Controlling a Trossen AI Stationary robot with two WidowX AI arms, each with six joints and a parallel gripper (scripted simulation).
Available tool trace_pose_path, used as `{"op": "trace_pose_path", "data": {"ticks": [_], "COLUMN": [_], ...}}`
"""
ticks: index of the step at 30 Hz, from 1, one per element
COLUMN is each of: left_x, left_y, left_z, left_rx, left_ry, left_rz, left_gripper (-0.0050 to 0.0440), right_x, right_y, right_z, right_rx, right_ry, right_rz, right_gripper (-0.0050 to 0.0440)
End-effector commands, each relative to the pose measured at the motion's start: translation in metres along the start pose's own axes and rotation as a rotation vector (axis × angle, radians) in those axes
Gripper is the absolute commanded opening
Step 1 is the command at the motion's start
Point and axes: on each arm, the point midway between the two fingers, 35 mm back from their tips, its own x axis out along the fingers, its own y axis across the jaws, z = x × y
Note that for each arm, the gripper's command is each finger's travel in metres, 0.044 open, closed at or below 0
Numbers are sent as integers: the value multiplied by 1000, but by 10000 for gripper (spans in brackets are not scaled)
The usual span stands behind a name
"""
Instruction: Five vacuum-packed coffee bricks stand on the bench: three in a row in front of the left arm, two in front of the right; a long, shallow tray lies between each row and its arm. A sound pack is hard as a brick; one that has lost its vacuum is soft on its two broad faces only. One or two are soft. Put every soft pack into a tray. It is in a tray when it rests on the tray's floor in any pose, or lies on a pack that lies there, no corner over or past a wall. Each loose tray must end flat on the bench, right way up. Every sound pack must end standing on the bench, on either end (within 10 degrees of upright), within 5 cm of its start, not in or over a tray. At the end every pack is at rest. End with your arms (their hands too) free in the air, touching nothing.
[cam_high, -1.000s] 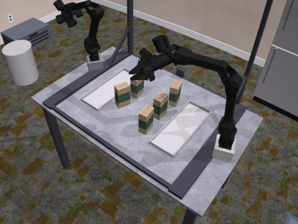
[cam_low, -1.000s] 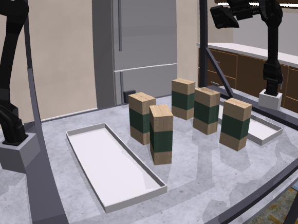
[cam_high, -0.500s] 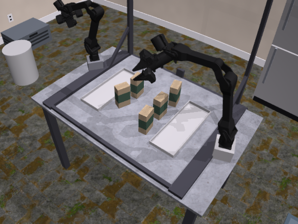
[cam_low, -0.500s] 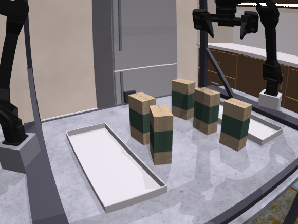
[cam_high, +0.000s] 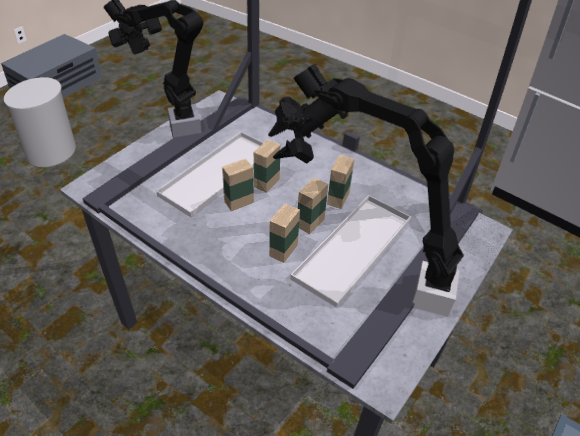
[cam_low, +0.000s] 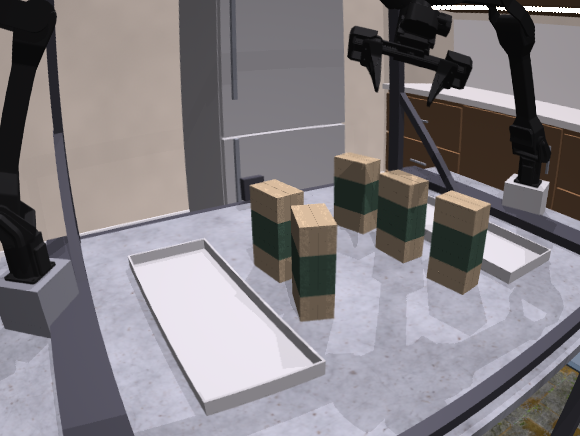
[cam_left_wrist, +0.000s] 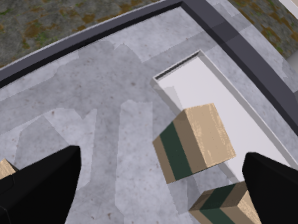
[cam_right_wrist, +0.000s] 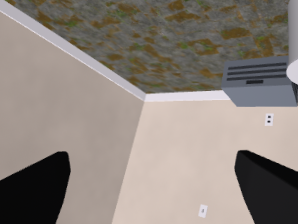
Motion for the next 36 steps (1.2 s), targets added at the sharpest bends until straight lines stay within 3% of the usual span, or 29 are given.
{"op": "trace_pose_path", "data": {"ticks": [1, 4, 8, 16, 18, 21, 28, 36], "left_x": [-3, -4, -4, -9, -9, -14, -20, -37], "left_y": [-13, -24, -25, -44, -44, -51, -57, -64], "left_z": [-9, -32, -34, -82, -84, -107, -133, -181], "left_rx": [-64, -152, -155, -334, -339, -424, -520, -688], "left_ry": [49, 132, 135, 298, 303, 375, 450, 556], "left_rz": [-21, -18, -18, 33, 35, 80, 147, 305], "left_gripper": [354, 354, 354, 354, 354, 354, 354, 354], "right_x": [-3, -3, -3, -3, -3, -3, -3, -3], "right_y": [1, 1, 1, 1, 1, 1, 1, 1], "right_z": [-5, -5, -5, -5, -5, -5, -5, -5], "right_rx": [12, 12, 12, 12, 12, 12, 12, 12], "right_ry": [13, 13, 13, 13, 13, 13, 13, 13], "right_rz": [-4, -4, -4, -4, -4, -4, -4, -4], "right_gripper": [358, 358, 358, 358, 358, 358, 358, 358]}}
